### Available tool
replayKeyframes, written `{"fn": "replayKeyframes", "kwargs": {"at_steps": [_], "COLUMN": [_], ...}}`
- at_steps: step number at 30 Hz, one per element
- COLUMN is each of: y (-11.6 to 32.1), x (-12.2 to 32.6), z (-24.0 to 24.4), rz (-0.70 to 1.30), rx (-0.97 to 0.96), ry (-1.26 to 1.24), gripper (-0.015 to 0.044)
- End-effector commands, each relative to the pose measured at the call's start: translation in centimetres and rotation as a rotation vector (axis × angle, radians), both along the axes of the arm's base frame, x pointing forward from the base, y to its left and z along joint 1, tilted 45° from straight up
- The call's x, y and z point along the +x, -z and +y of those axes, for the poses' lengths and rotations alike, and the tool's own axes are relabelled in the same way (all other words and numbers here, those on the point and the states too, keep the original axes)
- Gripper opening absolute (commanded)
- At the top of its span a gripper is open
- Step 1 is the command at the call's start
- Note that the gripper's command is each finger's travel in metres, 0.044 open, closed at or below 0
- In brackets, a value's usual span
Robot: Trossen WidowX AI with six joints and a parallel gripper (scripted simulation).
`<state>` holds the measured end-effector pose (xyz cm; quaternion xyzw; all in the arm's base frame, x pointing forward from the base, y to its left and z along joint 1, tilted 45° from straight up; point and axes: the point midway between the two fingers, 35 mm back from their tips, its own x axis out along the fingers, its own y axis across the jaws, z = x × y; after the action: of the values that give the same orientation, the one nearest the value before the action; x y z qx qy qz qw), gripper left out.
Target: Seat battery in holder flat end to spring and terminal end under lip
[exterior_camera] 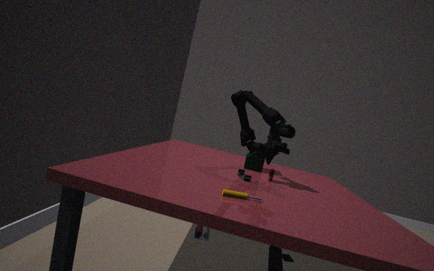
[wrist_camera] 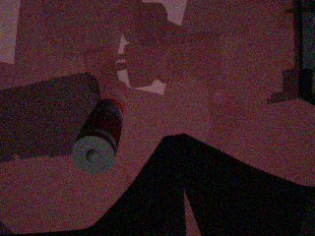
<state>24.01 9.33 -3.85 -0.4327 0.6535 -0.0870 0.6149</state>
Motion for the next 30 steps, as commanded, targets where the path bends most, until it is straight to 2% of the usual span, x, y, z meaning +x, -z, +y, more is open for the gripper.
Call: {"fn": "replayKeyframes", "kwargs": {"at_steps": [1,30], "y": [2.6,5.5], "x": [-0.2,-1.8], "z": [-3.1,-1.1], "rz": [0.019,0.02], "rx": [-0.024,-0.02], "ry": [0.005,0.004], "gripper": [0.0,0.0]}}
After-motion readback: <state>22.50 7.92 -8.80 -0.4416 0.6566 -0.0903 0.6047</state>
